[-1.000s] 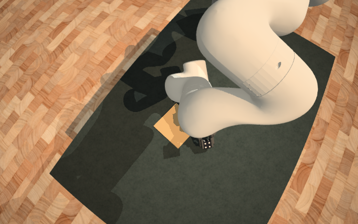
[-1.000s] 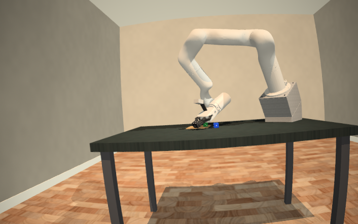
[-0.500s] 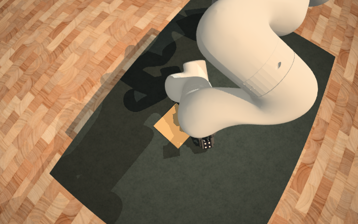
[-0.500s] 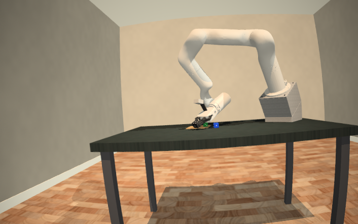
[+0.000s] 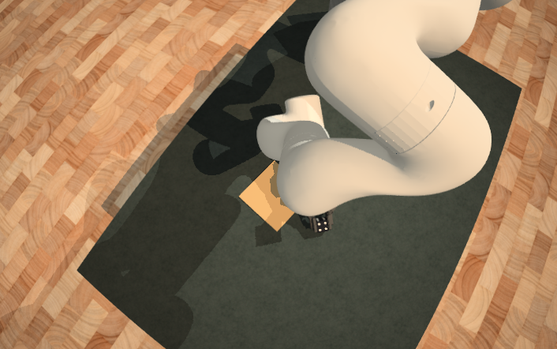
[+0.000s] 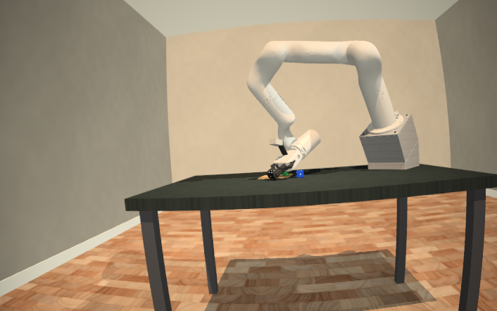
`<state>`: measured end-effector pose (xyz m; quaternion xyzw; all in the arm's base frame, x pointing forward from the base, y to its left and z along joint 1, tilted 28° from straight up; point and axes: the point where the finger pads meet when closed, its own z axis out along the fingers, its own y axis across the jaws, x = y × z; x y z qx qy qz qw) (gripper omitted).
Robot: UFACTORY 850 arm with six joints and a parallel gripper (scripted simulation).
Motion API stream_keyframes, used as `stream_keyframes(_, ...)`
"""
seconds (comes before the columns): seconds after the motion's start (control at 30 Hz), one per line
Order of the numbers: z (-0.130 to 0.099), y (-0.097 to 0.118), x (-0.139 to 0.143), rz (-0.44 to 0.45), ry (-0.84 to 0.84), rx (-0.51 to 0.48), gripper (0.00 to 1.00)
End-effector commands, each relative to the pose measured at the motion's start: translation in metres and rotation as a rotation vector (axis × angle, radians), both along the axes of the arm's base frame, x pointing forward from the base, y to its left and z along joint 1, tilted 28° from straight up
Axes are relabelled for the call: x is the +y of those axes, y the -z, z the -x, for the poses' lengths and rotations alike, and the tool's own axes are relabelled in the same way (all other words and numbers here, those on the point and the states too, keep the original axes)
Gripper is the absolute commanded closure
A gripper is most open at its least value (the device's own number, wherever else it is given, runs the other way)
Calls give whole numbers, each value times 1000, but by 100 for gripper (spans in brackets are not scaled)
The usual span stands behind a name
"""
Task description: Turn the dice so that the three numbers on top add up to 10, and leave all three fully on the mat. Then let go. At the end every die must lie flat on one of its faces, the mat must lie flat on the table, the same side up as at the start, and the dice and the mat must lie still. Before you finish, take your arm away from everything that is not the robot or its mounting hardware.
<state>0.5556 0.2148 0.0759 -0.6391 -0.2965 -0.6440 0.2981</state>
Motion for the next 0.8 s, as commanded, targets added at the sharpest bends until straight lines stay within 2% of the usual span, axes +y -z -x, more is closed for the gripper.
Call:
stream_keyframes(0.0, -1, 1, 1, 0, 0, -1, 73)
stream_keyframes(0.77, -2, 5, 2, 0, 0, -1, 73)
